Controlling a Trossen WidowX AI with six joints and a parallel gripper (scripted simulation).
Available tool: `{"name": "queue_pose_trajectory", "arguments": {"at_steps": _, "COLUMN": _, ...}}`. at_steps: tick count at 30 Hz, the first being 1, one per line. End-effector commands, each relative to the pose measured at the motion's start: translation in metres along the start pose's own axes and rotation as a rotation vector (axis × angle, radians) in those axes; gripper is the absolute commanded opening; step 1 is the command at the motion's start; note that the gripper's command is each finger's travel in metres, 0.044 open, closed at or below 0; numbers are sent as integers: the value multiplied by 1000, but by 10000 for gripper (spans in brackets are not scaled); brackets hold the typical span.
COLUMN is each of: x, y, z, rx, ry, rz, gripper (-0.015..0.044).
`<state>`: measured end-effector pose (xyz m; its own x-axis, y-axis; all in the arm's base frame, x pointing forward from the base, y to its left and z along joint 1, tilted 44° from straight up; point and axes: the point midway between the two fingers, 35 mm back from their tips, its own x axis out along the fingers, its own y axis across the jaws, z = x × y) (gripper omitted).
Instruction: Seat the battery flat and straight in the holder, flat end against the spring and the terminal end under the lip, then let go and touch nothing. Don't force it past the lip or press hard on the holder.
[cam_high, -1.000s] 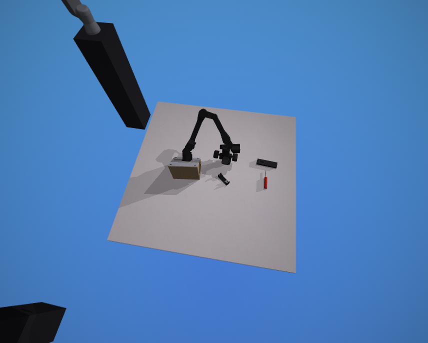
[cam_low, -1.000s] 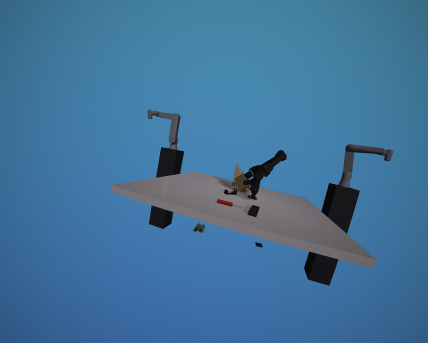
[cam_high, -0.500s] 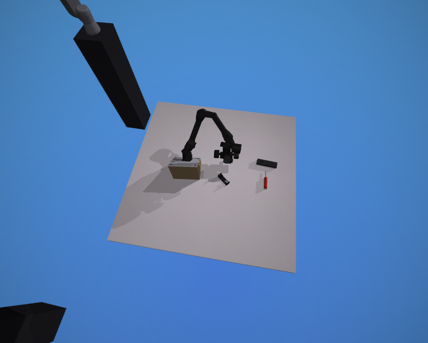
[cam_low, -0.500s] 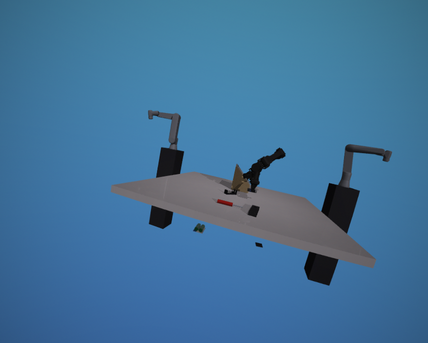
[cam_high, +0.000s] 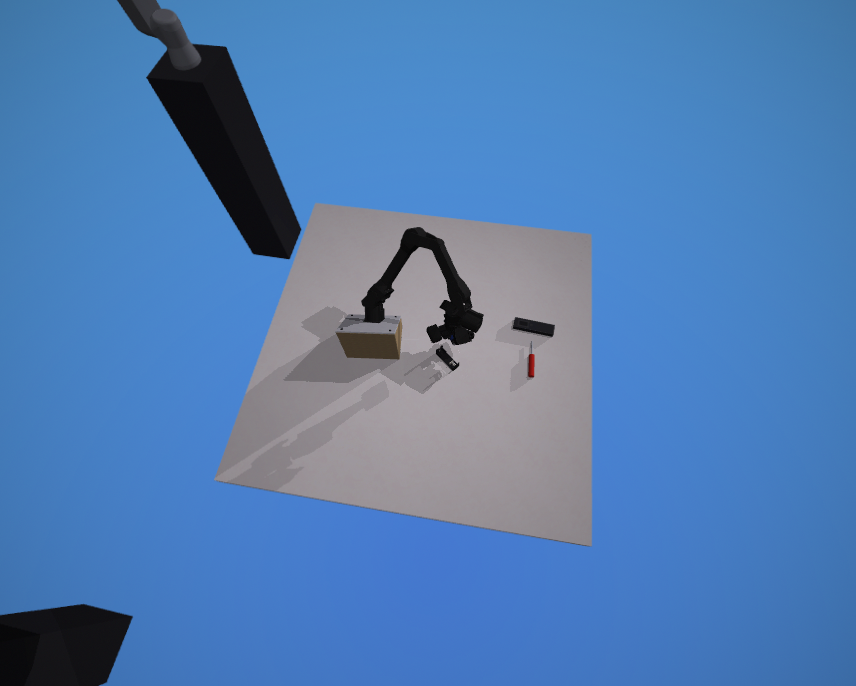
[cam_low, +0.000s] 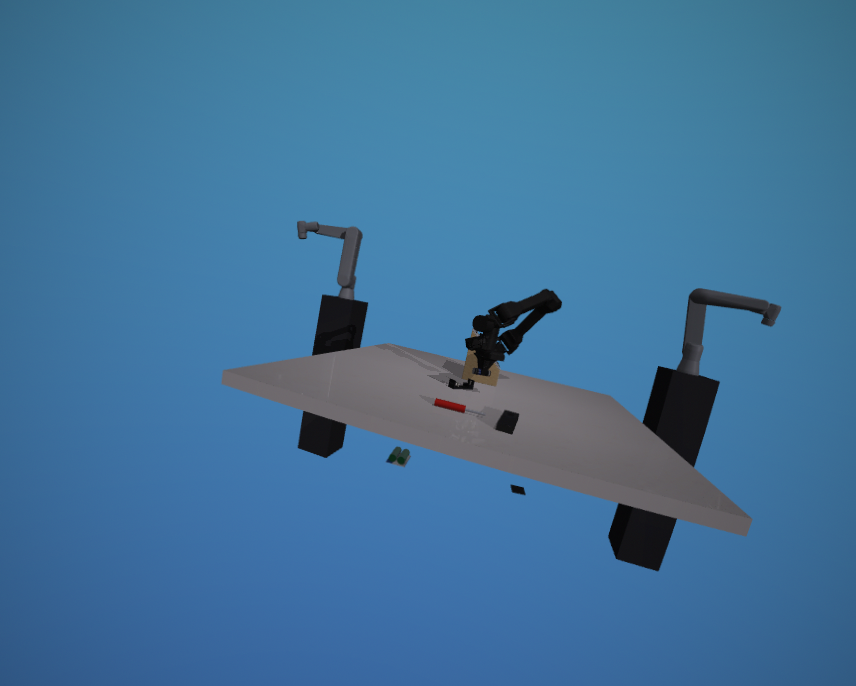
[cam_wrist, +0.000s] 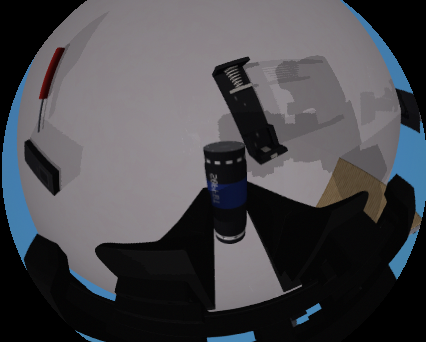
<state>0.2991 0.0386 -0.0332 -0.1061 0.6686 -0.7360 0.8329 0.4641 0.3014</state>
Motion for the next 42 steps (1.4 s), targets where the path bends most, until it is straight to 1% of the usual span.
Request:
{"name": "queue_pose_trajectory", "arguments": {"at_steps": 1, "x": -3, "y": -10, "z": 16, "rx": -91, "ry": -4, "rz": -3, "gripper": 77}}
{"name": "queue_pose_trajectory", "arguments": {"at_steps": 10, "x": -8, "y": -40, "z": 51, "rx": -341, "ry": 8, "rz": 1, "gripper": 77}}
{"name": "queue_pose_trajectory", "arguments": {"at_steps": 17, "x": -7, "y": -40, "z": 50, "rx": -358, "ry": 19, "rz": 4, "gripper": 77}}
{"name": "queue_pose_trajectory", "arguments": {"at_steps": 33, "x": 29, "y": -42, "z": 44, "rx": -341, "ry": 251, "rz": -42, "gripper": 77}}
{"name": "queue_pose_trajectory", "arguments": {"at_steps": 42, "x": 33, "y": -41, "z": 44, "rx": -340, "ry": 287, "rz": -56, "gripper": 77}}
